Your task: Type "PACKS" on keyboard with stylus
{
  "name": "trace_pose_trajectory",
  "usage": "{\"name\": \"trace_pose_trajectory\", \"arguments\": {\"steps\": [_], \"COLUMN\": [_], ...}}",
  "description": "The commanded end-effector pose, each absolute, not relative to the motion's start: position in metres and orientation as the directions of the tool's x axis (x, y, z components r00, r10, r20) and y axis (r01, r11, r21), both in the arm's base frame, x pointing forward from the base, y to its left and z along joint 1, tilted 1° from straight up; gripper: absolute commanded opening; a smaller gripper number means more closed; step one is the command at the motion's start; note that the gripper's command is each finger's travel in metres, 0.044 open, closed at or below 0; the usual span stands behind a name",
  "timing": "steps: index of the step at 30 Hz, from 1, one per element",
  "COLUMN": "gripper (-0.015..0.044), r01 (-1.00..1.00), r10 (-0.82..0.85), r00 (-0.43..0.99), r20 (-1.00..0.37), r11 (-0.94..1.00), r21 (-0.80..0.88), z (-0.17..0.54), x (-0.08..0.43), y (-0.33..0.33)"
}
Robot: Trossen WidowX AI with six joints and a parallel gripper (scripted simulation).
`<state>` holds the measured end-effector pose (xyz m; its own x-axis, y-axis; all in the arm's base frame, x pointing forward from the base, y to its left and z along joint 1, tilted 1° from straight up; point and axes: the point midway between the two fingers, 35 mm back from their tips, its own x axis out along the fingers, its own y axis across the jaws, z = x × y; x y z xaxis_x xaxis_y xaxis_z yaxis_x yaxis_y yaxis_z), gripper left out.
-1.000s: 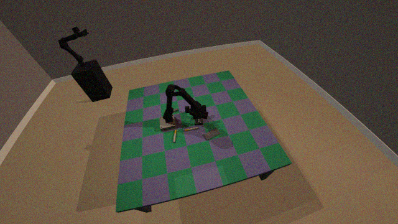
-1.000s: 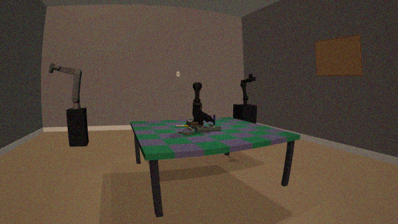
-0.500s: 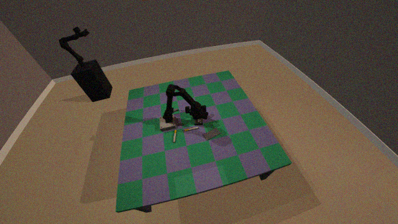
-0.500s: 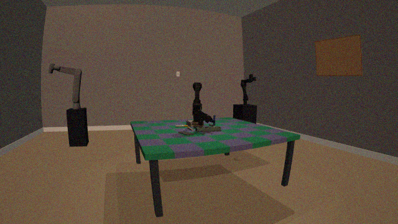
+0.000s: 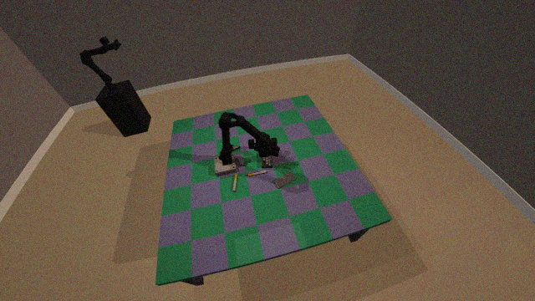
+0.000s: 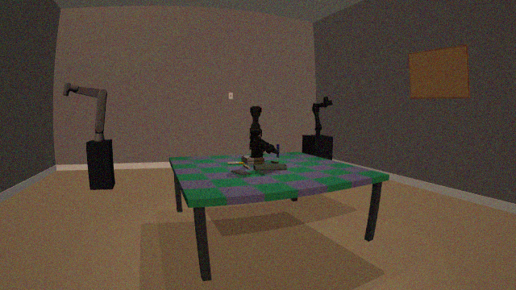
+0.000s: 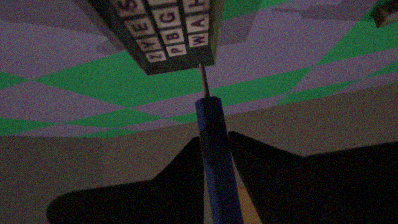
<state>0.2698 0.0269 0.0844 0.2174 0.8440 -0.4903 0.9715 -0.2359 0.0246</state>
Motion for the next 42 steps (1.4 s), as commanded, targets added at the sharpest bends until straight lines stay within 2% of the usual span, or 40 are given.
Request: {"name": "trace_pose_trajectory", "arguments": {"steps": [1,4,7,27,40,42], "gripper": [0.0085,0.0065,0.0000,0.0000,0.0000,0.0053], "r01": [0.971,0.971,0.971,0.972,0.972,0.972], "r10": [0.844,0.844,0.841,0.838,0.839,0.839], "r00": [0.217,0.217,0.219,0.215,0.215,0.215], "r20": [-0.490,-0.490,-0.494,-0.502,-0.500,-0.500], "r11": [-0.236,-0.236,-0.238,-0.234,-0.233,-0.233], "r21": [0.025,0.025,0.025,0.026,0.026,0.026], "z": [0.084,0.084,0.084,0.088,0.068,0.066], "x": [0.270,0.270,0.270,0.245,0.244,0.244], "y": [0.027,0.027,0.022,-0.072,-0.075,-0.075]}}
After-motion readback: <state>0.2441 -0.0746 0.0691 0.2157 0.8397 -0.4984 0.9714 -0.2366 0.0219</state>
